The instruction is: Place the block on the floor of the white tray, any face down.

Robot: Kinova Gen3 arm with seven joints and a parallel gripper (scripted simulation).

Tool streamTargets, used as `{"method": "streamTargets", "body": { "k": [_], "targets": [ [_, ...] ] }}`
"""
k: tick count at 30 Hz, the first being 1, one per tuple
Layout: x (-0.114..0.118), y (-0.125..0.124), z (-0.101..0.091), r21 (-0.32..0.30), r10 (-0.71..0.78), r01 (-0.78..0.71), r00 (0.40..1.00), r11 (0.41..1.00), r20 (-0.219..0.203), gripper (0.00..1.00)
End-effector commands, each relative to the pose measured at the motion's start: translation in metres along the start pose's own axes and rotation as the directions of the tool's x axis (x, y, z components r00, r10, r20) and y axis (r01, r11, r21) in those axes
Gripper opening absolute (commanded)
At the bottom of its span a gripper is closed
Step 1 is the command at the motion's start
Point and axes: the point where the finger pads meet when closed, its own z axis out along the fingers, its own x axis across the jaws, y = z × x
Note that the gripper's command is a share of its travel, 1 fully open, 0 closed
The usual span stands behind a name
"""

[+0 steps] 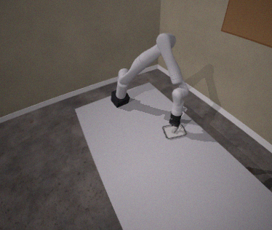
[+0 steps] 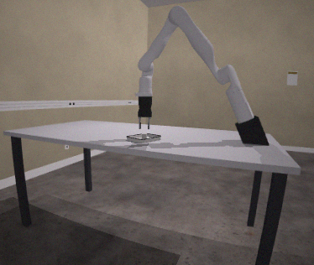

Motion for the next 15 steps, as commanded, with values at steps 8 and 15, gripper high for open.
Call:
{"method": "streamTargets", "body": {
  "k": [8,15],
  "targets": [
    [0.0006,0.0000,-0.0072,0.000,0.000,0.000,1.000,1.000,-0.002,0.86],
    [0.0001,0.0000,-0.0072,0.000,0.000,0.000,1.000,1.000,-0.002,0.86]
  ]
}}
